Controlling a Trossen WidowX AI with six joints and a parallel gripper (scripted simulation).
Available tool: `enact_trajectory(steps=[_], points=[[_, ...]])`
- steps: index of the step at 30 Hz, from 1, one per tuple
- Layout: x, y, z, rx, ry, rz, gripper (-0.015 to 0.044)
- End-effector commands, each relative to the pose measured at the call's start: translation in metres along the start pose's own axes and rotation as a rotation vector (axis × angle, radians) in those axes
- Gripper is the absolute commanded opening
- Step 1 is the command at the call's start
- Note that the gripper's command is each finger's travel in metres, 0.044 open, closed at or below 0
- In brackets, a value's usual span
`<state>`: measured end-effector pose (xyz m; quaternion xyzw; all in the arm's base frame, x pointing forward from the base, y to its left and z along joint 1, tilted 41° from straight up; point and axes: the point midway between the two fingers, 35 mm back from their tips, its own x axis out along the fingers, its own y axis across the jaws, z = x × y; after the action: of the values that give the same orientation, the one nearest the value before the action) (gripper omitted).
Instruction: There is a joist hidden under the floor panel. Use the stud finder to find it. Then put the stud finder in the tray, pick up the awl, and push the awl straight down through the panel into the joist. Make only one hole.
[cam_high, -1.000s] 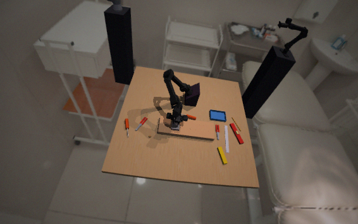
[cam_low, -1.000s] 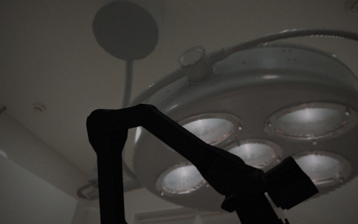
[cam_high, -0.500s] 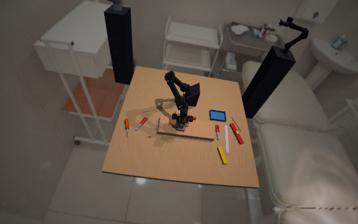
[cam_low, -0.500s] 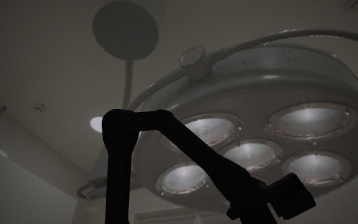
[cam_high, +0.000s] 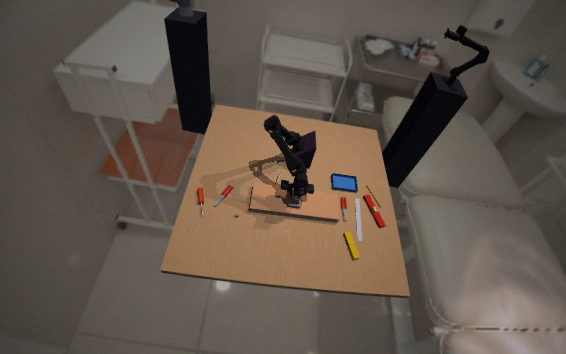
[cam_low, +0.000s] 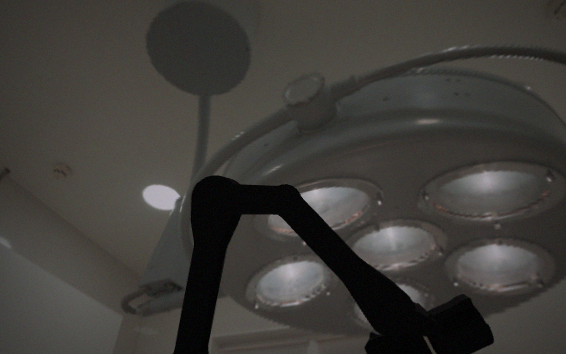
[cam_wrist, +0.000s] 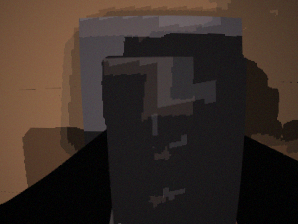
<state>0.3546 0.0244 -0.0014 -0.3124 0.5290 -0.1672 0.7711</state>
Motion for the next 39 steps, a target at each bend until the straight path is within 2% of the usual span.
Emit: enact_trajectory(steps=[1,39], points=[[0.0,0.019,0.001,-0.001,-0.001,0.01,0.0],[-0.003,0.146,0.001,0.003,-0.003,0.018,0.0]])
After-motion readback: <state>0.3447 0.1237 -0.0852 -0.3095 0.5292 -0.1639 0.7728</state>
